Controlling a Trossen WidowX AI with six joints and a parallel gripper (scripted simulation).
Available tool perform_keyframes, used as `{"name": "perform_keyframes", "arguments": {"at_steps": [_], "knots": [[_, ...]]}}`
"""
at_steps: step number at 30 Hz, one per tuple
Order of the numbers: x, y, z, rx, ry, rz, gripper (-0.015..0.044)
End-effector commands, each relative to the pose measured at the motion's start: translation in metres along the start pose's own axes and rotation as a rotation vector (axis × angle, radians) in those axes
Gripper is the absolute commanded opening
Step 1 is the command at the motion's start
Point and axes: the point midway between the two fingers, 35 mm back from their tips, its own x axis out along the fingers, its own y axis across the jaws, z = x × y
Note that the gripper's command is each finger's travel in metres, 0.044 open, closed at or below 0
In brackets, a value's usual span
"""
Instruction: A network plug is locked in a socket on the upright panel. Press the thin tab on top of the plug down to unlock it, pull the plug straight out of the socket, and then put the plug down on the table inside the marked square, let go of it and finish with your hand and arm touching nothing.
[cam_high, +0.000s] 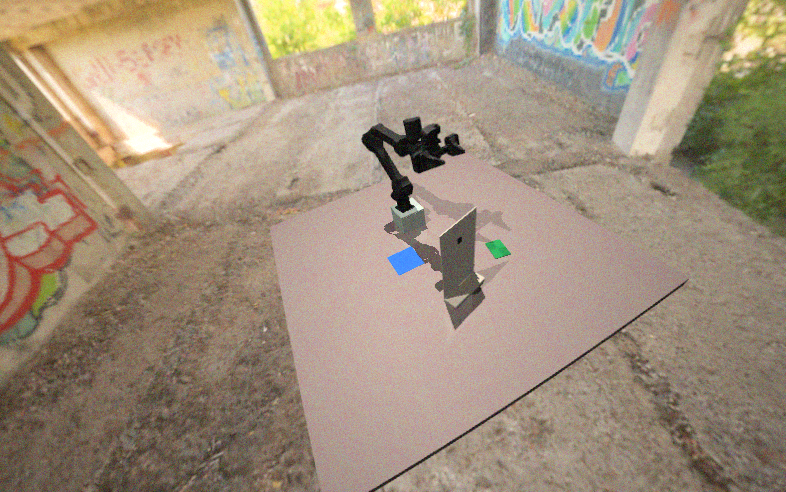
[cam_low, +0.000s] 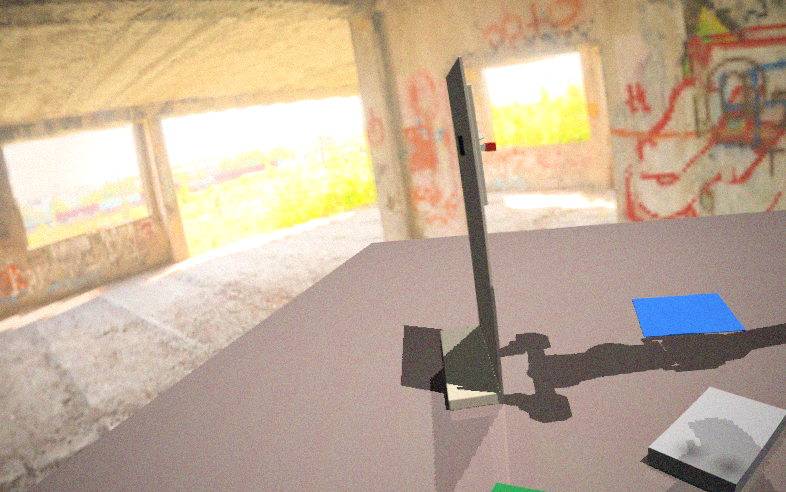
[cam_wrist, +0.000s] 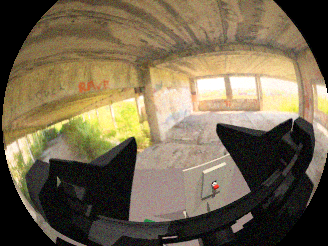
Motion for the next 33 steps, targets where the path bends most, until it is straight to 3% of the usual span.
{"name": "perform_keyframes", "arguments": {"at_steps": [1, 10, 33], "knots": [[0.001, 0.000, -0.001, 0.004, 0.001, 0.001, 0.0374], [0.022, -0.018, -0.033, 0.226, 0.035, 0.056, 0.0156], [0.020, -0.087, -0.126, 0.883, 0.197, 0.155, 0.0156]]}}
